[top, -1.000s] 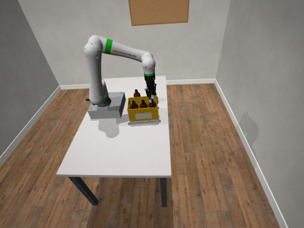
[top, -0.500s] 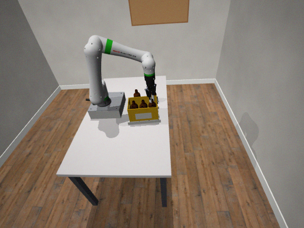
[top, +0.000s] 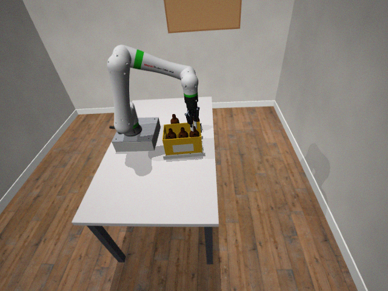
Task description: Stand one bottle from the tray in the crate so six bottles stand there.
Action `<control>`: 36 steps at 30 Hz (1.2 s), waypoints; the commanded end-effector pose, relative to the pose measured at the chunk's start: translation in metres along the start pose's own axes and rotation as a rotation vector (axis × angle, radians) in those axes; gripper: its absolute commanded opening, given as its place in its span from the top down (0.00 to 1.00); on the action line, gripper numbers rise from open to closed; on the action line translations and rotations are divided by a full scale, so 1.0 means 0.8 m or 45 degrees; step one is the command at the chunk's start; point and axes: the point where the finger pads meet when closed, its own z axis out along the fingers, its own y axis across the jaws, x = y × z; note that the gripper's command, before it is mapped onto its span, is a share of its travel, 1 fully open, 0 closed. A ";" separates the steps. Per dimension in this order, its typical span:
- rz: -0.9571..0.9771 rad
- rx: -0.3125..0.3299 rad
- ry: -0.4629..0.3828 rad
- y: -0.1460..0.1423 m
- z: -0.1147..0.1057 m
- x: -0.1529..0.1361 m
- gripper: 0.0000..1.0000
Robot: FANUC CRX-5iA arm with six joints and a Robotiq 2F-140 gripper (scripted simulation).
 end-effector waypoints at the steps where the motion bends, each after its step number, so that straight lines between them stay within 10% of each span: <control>1: 0.000 0.000 0.000 0.000 0.000 0.000 1.00; 22: 0.000 0.000 0.000 0.000 0.000 0.000 1.00; 23: 0.000 0.000 0.000 0.000 0.000 0.000 0.62; 36: 0.000 0.000 0.000 0.000 0.000 0.000 0.62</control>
